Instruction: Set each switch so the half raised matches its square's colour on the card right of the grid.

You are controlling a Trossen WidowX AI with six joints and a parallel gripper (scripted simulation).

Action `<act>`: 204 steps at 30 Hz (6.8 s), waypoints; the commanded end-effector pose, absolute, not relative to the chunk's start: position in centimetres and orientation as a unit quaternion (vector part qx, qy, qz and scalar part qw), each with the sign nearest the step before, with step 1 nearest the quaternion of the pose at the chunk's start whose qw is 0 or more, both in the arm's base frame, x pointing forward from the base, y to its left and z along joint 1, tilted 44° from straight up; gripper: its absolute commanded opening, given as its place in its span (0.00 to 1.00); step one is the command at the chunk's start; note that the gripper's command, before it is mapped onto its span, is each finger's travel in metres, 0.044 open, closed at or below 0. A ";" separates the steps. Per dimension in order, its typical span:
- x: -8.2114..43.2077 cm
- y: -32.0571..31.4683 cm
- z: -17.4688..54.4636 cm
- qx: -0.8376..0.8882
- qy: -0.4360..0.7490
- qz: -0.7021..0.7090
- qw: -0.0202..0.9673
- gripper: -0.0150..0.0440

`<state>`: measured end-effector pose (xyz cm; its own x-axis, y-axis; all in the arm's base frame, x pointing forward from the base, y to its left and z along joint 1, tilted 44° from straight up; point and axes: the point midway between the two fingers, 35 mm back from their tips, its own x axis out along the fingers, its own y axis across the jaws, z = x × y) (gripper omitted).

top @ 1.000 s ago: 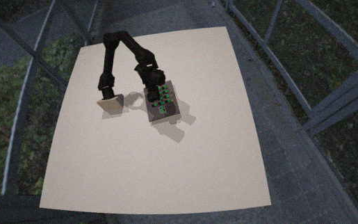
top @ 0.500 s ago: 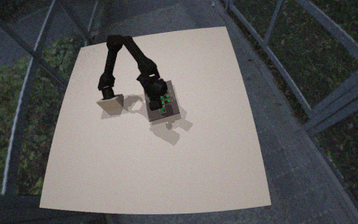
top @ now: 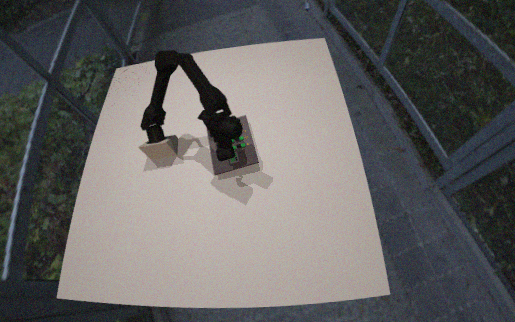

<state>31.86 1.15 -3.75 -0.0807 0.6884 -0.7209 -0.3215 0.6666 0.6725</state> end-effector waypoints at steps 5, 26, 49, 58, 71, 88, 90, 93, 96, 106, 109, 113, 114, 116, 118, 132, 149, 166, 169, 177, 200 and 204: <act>31.7 1.9 -4.3 0.149 0.630 0.382 0.659 0.25; 31.7 1.9 -4.3 0.149 0.630 0.382 0.659 0.25; 31.6 2.1 -4.6 0.149 0.630 0.382 0.659 0.25; 31.6 2.2 -4.6 0.149 0.630 0.382 0.659 0.25; 31.6 2.3 -4.8 0.149 0.630 0.382 0.659 0.25; 29.8 1.4 4.0 0.144 0.640 0.383 0.651 0.25; 28.3 3.0 5.6 0.145 0.640 0.383 0.650 0.25; 27.2 4.0 6.6 0.146 0.640 0.384 0.649 0.25; 27.2 4.0 6.6 0.146 0.640 0.384 0.649 0.25; 26.8 6.5 4.1 0.141 0.648 0.386 0.641 0.25; 26.7 7.1 3.5 0.141 0.648 0.387 0.641 0.25; 26.7 7.2 3.3 0.141 0.648 0.387 0.641 0.25; 26.7 7.3 3.3 0.141 0.648 0.387 0.641 0.25; 26.7 7.4 3.1 0.141 0.648 0.387 0.641 0.25; 26.7 7.7 2.9 0.141 0.648 0.387 0.641 0.25; 26.6 8.2 2.4 0.142 0.648 0.387 0.641 0.25; 26.6 8.2 2.3 0.142 0.648 0.387 0.641 0.25; 26.5 8.4 2.2 0.142 0.648 0.387 0.641 0.25; 26.5 8.4 2.1 0.142 0.648 0.387 0.641 0.25; 26.5 8.5 2.1 0.142 0.648 0.387 0.641 0.25; 27.2 4.0 6.6 0.146 0.640 0.384 0.649 0.25; 27.8 3.7 6.3 0.146 0.640 0.384 0.649 0.25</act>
<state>27.45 4.14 6.39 -0.1028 0.6864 -0.7199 -0.3078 0.6663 0.6792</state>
